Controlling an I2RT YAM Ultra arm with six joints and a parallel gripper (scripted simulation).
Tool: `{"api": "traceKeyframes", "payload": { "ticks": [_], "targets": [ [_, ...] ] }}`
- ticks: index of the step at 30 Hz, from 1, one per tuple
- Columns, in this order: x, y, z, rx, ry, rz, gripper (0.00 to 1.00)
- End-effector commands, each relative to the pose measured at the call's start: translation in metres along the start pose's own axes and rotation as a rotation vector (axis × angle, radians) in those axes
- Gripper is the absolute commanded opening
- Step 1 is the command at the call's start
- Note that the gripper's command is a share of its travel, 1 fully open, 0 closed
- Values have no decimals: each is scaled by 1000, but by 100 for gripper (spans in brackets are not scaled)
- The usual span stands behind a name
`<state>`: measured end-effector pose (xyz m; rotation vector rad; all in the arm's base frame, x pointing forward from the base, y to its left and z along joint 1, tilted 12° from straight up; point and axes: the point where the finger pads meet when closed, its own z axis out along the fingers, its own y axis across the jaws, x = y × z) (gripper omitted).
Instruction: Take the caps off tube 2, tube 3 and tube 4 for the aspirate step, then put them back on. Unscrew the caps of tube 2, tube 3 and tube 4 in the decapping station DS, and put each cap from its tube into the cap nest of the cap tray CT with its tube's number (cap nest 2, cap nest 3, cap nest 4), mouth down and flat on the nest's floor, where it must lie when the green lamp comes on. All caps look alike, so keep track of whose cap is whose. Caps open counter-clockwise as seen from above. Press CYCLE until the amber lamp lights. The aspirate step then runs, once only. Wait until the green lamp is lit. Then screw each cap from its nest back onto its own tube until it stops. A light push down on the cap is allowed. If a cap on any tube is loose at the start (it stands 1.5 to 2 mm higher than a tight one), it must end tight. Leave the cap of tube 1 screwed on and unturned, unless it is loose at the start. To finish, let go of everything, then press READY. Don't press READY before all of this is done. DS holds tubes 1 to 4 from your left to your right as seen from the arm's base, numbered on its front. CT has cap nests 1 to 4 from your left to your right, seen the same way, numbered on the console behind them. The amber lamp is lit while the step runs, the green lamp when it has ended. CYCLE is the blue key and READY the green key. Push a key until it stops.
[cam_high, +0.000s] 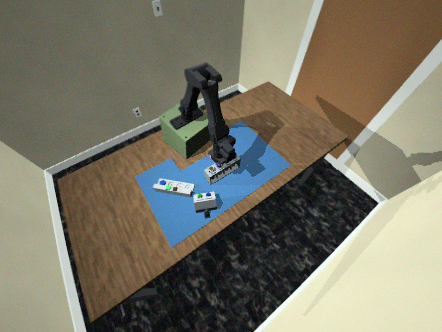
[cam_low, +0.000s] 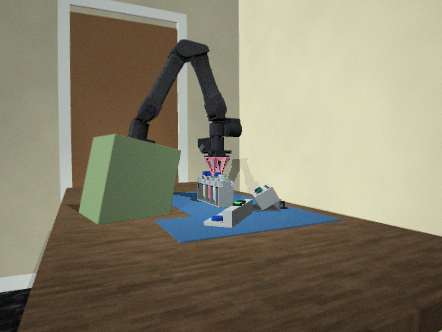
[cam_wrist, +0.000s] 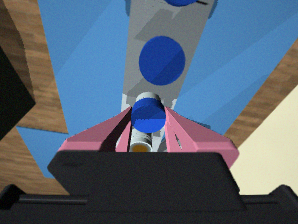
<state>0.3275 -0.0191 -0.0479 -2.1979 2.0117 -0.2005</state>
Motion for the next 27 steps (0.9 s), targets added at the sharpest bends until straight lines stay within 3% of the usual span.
{"api": "traceKeyframes", "payload": {
  "ticks": [1, 7, 21, 23, 27],
  "targets": [
    [0, -4, -4, 16, 2, -6, 0],
    [0, -4, -4, 16, 2, -6, 0],
    [1, -4, -3, 17, -4, 694, 0],
    [1, -4, -3, 17, -4, 694, 0],
    [1, -4, -3, 16, -6, 894, 0]
  ]
}}
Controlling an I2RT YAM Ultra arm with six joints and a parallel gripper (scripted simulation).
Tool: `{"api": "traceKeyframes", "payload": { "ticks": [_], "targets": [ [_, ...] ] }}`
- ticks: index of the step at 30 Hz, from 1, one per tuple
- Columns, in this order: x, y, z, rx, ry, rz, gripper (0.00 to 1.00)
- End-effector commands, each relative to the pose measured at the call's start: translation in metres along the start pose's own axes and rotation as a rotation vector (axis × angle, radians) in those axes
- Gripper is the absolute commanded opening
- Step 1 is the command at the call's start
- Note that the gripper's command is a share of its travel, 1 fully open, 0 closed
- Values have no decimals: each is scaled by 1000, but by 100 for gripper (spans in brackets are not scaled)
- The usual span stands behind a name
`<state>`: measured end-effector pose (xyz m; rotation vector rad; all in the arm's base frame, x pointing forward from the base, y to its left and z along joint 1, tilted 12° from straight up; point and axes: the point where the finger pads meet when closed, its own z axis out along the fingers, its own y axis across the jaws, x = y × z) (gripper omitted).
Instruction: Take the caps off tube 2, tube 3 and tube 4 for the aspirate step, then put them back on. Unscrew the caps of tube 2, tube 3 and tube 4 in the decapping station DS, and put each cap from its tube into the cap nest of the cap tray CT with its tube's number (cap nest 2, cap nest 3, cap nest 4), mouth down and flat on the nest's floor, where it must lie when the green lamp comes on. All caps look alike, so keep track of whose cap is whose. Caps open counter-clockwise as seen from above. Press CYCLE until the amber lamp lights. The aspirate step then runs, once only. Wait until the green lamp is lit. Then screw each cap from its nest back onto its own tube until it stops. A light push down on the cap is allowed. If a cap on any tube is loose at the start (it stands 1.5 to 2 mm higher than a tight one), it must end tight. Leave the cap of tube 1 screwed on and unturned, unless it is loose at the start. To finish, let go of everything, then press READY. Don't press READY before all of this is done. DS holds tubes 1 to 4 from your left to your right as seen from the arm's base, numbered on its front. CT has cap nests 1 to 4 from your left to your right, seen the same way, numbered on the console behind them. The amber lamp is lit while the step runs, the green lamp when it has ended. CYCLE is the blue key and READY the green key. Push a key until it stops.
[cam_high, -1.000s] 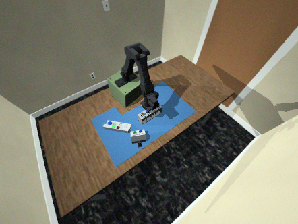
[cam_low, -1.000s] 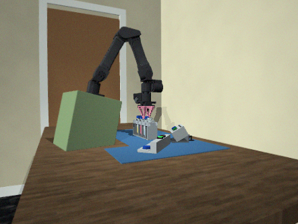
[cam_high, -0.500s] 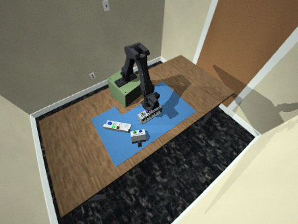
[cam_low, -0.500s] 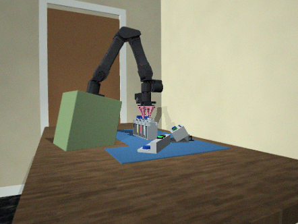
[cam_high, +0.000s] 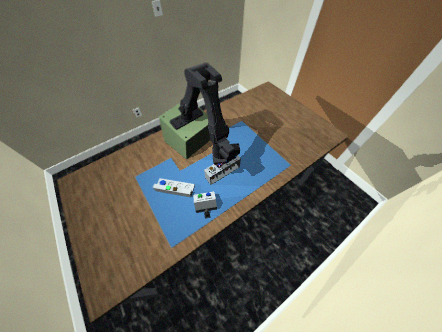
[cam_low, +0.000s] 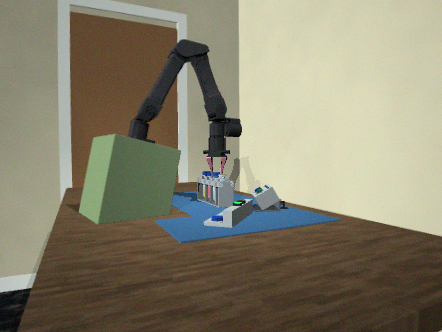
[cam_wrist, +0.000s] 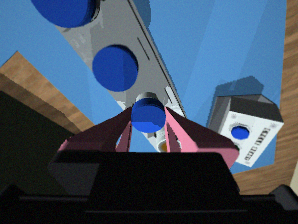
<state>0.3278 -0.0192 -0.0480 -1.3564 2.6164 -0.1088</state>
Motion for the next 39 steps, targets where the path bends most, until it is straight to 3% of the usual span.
{"api": "traceKeyframes", "payload": {
  "ticks": [1, 11, 13, 28, 30, 39],
  "targets": [
    [-2, -3, -3, 12, -11, 241, 0],
    [-2, -3, -3, 9, -14, 741, 0],
    [-2, -3, -3, 9, -14, 741, 0],
    [-2, -3, -3, 4, -17, 1491, 0],
    [-2, -3, -3, 4, -17, 1491, 0],
    [-2, -3, -2, 0, -19, 1941, 0]
  ]
}}
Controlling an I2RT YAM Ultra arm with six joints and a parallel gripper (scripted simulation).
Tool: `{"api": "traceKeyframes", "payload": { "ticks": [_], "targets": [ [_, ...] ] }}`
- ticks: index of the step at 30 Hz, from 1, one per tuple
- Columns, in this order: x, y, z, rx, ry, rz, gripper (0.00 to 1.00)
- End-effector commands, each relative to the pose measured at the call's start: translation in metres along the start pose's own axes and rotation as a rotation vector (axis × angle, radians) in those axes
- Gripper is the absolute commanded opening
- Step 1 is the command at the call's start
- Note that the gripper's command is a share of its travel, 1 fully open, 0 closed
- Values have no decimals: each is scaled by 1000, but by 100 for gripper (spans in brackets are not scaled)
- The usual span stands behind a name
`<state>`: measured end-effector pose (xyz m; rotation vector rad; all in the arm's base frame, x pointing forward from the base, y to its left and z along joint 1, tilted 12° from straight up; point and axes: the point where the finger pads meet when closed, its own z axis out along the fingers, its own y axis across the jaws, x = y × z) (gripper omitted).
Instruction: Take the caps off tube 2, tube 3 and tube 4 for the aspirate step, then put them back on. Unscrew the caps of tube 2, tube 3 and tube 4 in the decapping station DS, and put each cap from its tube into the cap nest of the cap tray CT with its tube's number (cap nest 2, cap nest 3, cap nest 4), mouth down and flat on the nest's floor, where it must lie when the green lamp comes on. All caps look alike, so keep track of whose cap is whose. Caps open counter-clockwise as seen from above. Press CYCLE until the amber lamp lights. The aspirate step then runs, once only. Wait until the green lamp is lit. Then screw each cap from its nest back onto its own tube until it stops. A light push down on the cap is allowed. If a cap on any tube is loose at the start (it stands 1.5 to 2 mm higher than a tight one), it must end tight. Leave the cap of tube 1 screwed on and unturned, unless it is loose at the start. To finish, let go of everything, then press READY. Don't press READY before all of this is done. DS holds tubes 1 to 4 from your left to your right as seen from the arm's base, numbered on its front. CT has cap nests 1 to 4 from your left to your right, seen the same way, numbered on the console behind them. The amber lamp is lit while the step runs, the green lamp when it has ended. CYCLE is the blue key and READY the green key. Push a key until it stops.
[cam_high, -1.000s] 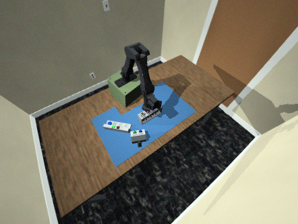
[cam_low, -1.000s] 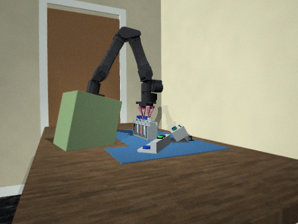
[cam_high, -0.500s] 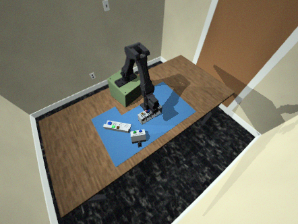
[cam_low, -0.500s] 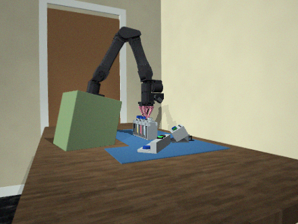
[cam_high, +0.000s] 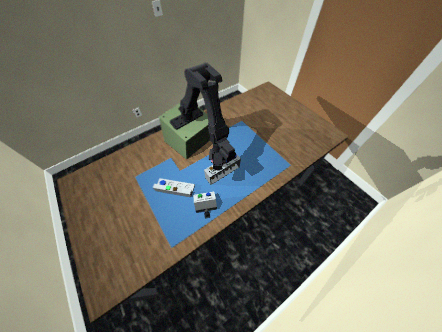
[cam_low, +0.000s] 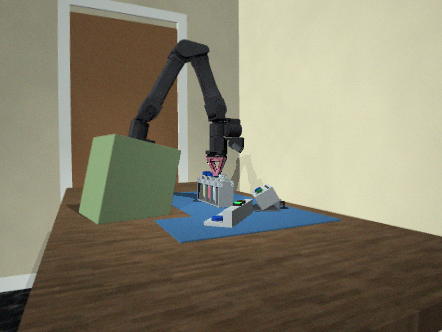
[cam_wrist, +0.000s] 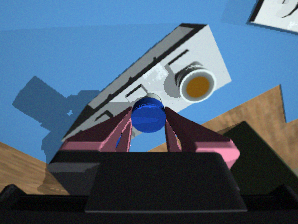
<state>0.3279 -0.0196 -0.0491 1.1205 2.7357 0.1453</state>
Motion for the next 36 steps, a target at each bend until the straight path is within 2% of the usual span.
{"api": "traceKeyframes", "payload": {
  "ticks": [1, 6, 8, 19, 28, 29, 36],
  "targets": [
    [-3, 3, -3, -13, -8, 257, 0],
    [-3, 3, -3, -14, -7, 507, 0],
    [-3, 3, -3, -14, -7, 507, 0],
    [-3, 3, -3, -16, -3, 1048, 0],
    [-3, 3, -3, -16, -3, 1048, 0],
    [-3, 3, -3, -16, -3, 1048, 49],
    [-3, 3, -3, -16, -3, 1048, 49]
  ]
}}
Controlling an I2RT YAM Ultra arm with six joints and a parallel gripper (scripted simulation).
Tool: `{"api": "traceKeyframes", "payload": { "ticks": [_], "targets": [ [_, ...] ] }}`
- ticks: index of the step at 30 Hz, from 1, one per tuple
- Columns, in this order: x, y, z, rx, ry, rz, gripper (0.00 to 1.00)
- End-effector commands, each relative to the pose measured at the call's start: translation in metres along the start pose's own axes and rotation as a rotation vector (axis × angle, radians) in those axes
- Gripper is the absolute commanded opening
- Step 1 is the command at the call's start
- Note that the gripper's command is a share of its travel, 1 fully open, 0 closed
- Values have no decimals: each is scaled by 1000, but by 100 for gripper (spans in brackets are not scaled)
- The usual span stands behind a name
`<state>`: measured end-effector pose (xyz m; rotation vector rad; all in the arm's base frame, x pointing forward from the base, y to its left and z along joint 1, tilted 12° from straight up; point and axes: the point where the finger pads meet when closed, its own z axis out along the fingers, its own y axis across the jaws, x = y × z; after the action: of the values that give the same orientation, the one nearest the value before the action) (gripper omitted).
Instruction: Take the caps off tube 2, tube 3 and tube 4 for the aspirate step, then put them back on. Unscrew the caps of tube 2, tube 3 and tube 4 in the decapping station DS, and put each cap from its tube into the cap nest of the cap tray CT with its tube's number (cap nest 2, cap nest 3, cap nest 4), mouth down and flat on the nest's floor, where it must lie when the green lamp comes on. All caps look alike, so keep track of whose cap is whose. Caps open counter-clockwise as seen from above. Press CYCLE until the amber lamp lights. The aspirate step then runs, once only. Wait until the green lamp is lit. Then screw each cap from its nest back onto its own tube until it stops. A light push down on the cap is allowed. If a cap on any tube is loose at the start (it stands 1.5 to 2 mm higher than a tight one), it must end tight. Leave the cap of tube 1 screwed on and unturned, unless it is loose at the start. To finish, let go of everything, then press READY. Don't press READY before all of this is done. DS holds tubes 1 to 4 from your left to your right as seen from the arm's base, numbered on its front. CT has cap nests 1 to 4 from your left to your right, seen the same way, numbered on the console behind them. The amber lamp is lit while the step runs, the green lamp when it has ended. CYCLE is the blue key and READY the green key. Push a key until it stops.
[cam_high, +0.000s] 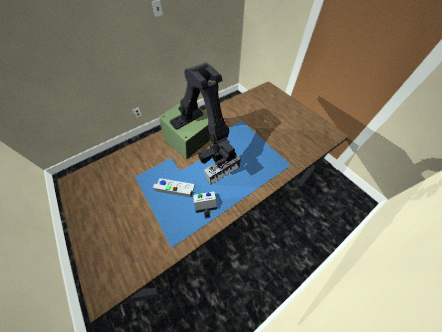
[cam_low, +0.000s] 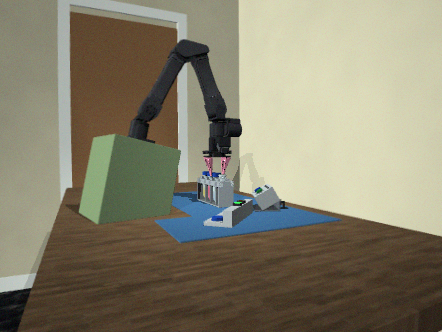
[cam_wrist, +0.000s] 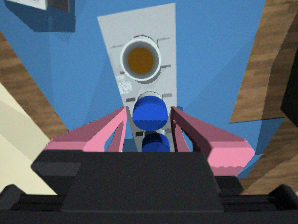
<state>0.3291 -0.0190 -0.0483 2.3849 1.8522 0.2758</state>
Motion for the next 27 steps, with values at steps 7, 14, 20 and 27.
{"api": "traceKeyframes", "payload": {
  "ticks": [7, 14, 20, 27],
  "targets": [
    [0, 3, -3, -10, 0, -162, 49],
    [0, 3, -3, -10, -2, -579, 49],
    [0, 3, -3, -10, -4, -911, 49],
    [0, 2, -3, -9, -5, -1162, 49]
  ]
}}
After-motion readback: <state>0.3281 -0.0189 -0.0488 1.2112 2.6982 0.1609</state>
